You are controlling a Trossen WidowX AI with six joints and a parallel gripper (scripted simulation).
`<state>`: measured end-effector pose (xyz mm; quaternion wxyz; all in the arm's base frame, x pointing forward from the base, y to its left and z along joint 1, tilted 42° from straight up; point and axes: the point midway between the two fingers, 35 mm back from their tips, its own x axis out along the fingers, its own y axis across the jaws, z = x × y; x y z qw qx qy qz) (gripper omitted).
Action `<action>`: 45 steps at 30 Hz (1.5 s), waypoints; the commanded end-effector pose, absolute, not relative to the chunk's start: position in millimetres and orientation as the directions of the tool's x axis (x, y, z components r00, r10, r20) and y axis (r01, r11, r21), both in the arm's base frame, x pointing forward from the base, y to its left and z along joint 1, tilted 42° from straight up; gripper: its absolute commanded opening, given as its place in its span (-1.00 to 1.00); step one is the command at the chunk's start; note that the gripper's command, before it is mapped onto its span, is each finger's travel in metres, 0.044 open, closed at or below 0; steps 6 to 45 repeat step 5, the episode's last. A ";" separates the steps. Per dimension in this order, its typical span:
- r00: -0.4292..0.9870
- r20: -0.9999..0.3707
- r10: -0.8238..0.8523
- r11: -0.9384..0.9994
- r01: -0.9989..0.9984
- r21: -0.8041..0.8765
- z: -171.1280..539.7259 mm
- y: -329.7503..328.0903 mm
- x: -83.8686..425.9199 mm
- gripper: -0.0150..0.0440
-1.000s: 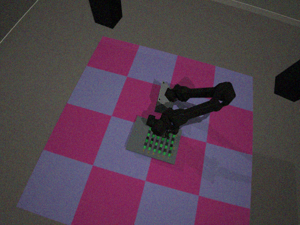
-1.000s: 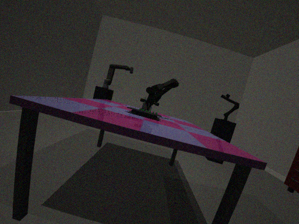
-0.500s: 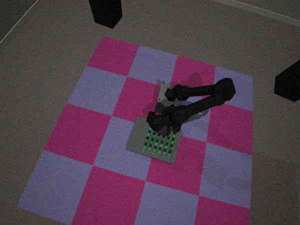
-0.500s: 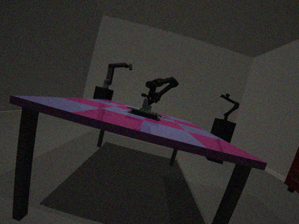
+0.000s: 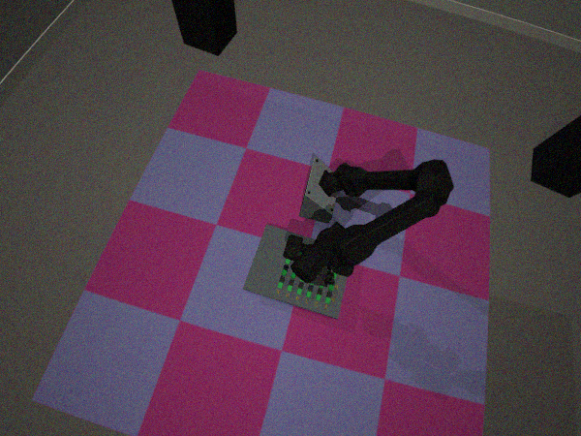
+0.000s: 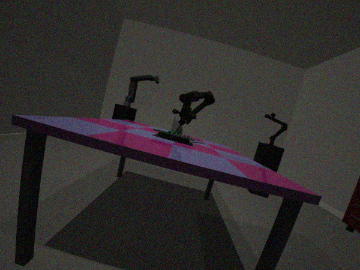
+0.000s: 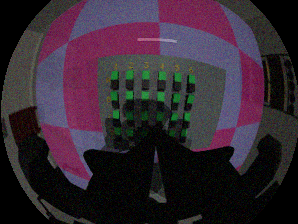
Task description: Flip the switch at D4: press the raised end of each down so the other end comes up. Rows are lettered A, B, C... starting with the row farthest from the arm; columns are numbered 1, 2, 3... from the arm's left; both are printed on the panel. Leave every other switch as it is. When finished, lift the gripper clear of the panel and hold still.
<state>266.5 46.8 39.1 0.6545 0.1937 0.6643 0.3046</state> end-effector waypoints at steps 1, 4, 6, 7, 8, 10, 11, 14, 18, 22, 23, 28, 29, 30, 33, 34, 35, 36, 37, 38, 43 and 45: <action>-0.076 -0.745 0.662 0.735 -0.124 0.666 38.6 49.1 271.5 -0.49; -0.076 -0.745 0.662 0.735 -0.124 0.666 38.6 49.1 271.5 -0.49; -0.076 -0.745 0.662 0.735 -0.124 0.666 38.6 49.1 271.5 -0.49; -0.076 -0.745 0.662 0.735 -0.124 0.666 38.6 49.1 271.5 -0.49; -0.076 -0.745 0.662 0.735 -0.124 0.666 38.6 49.1 271.5 -0.49; -0.076 -0.745 0.662 0.735 -0.124 0.666 38.6 49.1 271.5 -0.49; -0.076 -0.745 0.662 0.735 -0.124 0.666 38.6 49.1 271.5 -0.49; -0.076 -0.745 0.662 0.735 -0.124 0.666 38.6 49.1 271.5 -0.49; -0.076 -0.745 0.662 0.735 -0.124 0.666 38.6 49.1 271.5 -0.49; -0.076 -0.745 0.662 0.735 -0.124 0.666 38.6 49.1 271.5 -0.49; -0.076 -0.745 0.662 0.735 -0.124 0.666 38.6 49.1 271.5 -0.49; -0.076 -0.745 0.662 0.735 -0.124 0.666 38.6 49.1 271.5 -0.49; -0.076 -0.745 0.662 0.735 -0.124 0.666 38.6 49.1 271.5 -0.49; -0.076 -0.745 0.662 0.735 -0.124 0.666 38.6 49.1 271.5 -0.49; -0.076 -0.745 0.662 0.735 -0.124 0.666 38.6 49.1 271.5 -0.49; -0.076 -0.745 0.662 0.735 -0.124 0.666 38.6 49.1 271.5 -0.49; -0.076 -0.745 0.662 0.735 -0.124 0.666 38.6 49.1 271.5 -0.49; -0.076 -0.745 0.662 0.735 -0.124 0.666 38.6 49.1 271.5 -0.49; -0.076 -0.745 0.662 0.735 -0.124 0.666 38.6 49.1 271.5 -0.49; -0.076 -0.745 0.662 0.735 -0.124 0.666 38.6 49.1 271.5 -0.49; -0.076 -0.745 0.662 0.735 -0.124 0.666 38.6 49.1 271.5 -0.49; -0.076 -0.745 0.662 0.735 -0.124 0.666 38.6 49.1 271.5 -0.49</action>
